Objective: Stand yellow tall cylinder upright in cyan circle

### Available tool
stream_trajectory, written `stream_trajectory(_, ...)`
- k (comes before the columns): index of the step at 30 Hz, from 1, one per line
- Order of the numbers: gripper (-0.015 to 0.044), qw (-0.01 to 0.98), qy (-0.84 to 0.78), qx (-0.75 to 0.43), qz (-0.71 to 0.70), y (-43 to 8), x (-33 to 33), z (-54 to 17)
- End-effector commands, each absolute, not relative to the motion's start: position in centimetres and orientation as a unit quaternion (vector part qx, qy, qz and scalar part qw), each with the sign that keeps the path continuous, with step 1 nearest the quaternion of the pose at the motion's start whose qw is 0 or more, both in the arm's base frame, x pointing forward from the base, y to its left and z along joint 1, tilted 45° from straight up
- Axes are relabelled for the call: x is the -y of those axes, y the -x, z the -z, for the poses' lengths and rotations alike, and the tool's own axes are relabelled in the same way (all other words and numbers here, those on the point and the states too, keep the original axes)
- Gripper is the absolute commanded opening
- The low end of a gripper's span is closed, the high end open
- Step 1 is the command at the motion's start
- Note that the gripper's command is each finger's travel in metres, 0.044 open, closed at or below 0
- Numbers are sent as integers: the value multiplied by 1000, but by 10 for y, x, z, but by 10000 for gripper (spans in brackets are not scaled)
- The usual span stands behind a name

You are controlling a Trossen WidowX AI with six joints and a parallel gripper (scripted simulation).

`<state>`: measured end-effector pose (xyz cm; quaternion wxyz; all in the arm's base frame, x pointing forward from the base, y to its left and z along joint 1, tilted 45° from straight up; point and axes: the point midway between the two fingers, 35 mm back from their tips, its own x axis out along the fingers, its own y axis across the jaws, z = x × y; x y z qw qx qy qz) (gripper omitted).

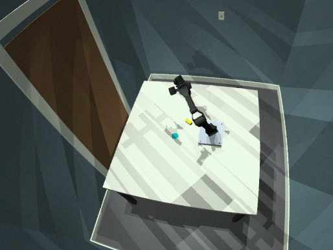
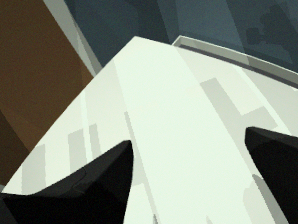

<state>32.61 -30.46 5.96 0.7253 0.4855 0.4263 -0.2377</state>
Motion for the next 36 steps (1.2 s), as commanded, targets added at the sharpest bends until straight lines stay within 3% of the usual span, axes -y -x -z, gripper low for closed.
stream_trajectory(1,309,713,-483,-460,215,-325,288,-39)
stream_trajectory(36,309,588,-433,-683,-27,-278,139,62)
